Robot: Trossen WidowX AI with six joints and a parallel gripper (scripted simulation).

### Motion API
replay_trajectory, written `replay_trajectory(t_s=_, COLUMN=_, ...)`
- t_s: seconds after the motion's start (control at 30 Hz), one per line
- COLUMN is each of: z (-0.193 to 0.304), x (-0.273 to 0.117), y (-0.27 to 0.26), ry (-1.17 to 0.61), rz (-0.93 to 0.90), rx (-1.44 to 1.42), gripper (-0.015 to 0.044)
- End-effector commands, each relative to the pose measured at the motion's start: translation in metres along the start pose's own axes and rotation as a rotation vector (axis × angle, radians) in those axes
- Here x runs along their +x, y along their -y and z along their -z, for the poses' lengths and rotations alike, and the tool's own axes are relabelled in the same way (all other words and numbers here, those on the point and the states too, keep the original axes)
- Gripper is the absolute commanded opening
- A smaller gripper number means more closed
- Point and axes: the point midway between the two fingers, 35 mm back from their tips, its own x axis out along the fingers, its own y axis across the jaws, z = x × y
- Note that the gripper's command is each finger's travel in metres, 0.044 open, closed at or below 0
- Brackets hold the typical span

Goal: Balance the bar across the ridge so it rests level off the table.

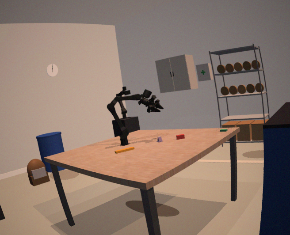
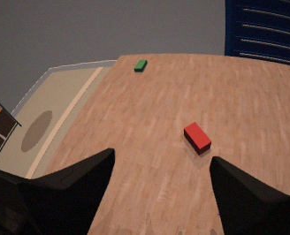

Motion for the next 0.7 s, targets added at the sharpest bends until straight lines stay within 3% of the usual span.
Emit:
replay_trajectory(t_s=0.0, z=-0.002, x=0.009, y=0.014, ry=-0.020, rz=0.041, rx=-0.070, gripper=0.0315)
replay_trajectory(t_s=0.67, z=-0.009, x=0.037, y=0.097, ry=-0.137, rz=0.239, rx=-0.240, gripper=0.0315)
